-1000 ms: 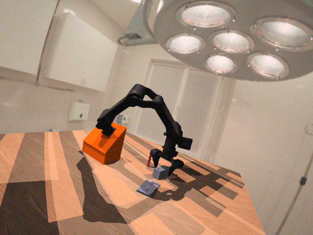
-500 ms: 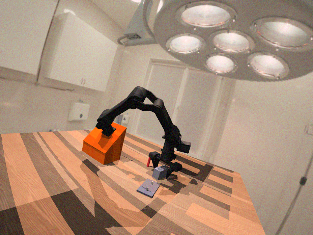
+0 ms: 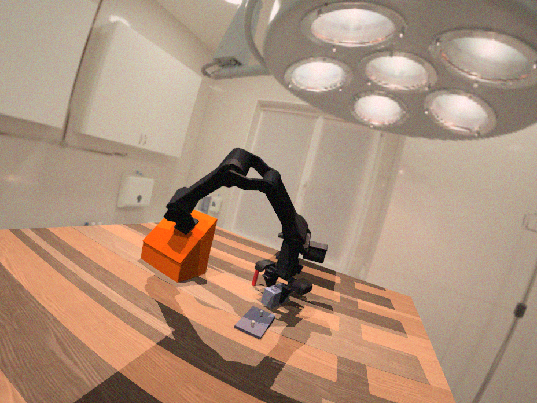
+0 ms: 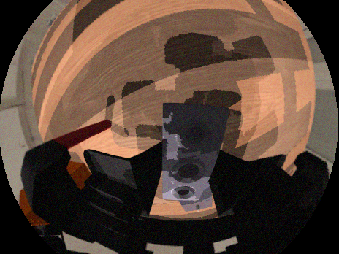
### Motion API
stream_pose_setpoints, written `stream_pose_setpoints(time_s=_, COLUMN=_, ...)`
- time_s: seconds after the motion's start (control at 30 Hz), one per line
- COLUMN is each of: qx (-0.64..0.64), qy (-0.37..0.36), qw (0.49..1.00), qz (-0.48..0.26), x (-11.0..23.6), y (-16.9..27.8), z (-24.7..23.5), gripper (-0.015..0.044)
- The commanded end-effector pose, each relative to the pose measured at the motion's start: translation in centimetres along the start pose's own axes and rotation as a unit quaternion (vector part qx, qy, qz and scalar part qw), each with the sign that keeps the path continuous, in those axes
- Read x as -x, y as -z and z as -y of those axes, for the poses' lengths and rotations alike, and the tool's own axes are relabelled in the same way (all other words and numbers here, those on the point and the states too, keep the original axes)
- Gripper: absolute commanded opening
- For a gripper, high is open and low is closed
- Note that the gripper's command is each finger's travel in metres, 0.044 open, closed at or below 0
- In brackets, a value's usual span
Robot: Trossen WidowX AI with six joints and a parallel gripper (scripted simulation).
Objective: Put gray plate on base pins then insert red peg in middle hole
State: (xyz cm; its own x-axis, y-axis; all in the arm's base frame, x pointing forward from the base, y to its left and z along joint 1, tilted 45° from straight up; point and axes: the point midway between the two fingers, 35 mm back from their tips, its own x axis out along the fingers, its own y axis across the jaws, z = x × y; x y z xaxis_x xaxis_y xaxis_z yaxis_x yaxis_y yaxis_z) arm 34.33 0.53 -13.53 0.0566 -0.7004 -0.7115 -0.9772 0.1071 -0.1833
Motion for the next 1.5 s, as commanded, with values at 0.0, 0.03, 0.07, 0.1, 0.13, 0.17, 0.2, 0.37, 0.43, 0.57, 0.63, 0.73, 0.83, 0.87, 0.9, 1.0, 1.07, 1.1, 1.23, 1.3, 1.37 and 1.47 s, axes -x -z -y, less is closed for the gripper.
stream_pose_setpoints(time_s=0.0, qx=0.002, qy=0.001, qw=1.000, qz=-0.001, x=0.4, y=0.0, z=0.1, gripper=0.0000)
stream_pose_setpoints(time_s=0.03, qx=0.002, qy=0.001, qw=1.000, qz=0.000, x=0.7, y=-0.1, z=0.1, gripper=0.0000)
stream_pose_setpoints(time_s=0.07, qx=0.002, qy=0.001, qw=1.000, qz=0.000, x=1.0, y=-0.1, z=0.1, gripper=0.0000)
stream_pose_setpoints(time_s=0.1, qx=0.002, qy=0.001, qw=1.000, qz=0.000, x=1.3, y=-0.1, z=0.2, gripper=0.0000)
stream_pose_setpoints(time_s=0.13, qx=0.003, qy=0.001, qw=1.000, qz=0.001, x=1.6, y=-0.2, z=0.2, gripper=0.0000)
stream_pose_setpoints(time_s=0.17, qx=0.003, qy=0.001, qw=1.000, qz=0.001, x=1.9, y=-0.2, z=0.2, gripper=0.0000)
stream_pose_setpoints(time_s=0.2, qx=0.003, qy=0.001, qw=1.000, qz=0.001, x=2.2, y=-0.2, z=0.3, gripper=0.0000)
stream_pose_setpoints(time_s=0.37, qx=0.003, qy=0.001, qw=1.000, qz=0.002, x=3.7, y=-0.3, z=0.4, gripper=0.0000)
stream_pose_setpoints(time_s=0.43, qx=0.003, qy=0.001, qw=1.000, qz=0.003, x=4.3, y=-0.3, z=0.4, gripper=0.0000)
stream_pose_setpoints(time_s=0.57, qx=0.003, qy=0.001, qw=1.000, qz=0.003, x=5.5, y=-0.4, z=0.4, gripper=0.0000)
stream_pose_setpoints(time_s=0.63, qx=0.003, qy=0.001, qw=1.000, qz=0.004, x=6.1, y=-0.4, z=0.4, gripper=0.0000)
stream_pose_setpoints(time_s=0.73, qx=0.003, qy=0.001, qw=1.000, qz=0.004, x=7.1, y=-0.4, z=0.4, gripper=0.0000)
stream_pose_setpoints(time_s=0.83, qx=0.003, qy=0.001, qw=1.000, qz=0.004, x=8.0, y=-0.3, z=0.4, gripper=0.0000)
stream_pose_setpoints(time_s=0.87, qx=0.003, qy=0.001, qw=1.000, qz=0.004, x=8.3, y=-0.3, z=0.4, gripper=0.0000)
stream_pose_setpoints(time_s=0.9, qx=0.003, qy=0.001, qw=1.000, qz=0.004, x=8.6, y=-0.3, z=0.3, gripper=0.0000)
stream_pose_setpoints(time_s=1.0, qx=0.003, qy=0.000, qw=1.000, qz=0.004, x=9.6, y=-0.2, z=0.3, gripper=0.0000)
stream_pose_setpoints(time_s=1.07, qx=0.003, qy=0.000, qw=1.000, qz=0.003, x=10.2, y=-0.2, z=0.2, gripper=0.0000)
stream_pose_setpoints(time_s=1.1, qx=0.003, qy=0.000, qw=1.000, qz=0.003, x=10.5, y=-0.1, z=0.2, gripper=0.0000)
stream_pose_setpoints(time_s=1.23, qx=0.003, qy=0.000, qw=1.000, qz=0.003, x=11.8, y=0.0, z=0.0, gripper=0.0000)
stream_pose_setpoints(time_s=1.3, qx=0.003, qy=0.000, qw=1.000, qz=0.002, x=12.5, y=0.1, z=-0.1, gripper=0.0000)
stream_pose_setpoints(time_s=1.37, qx=0.003, qy=0.000, qw=1.000, qz=0.002, x=13.1, y=0.2, z=-0.2, gripper=0.0000)
stream_pose_setpoints(time_s=1.47, qx=0.002, qy=0.000, qw=1.000, qz=0.001, x=13.6, y=0.3, z=-0.2, gripper=0.0000)
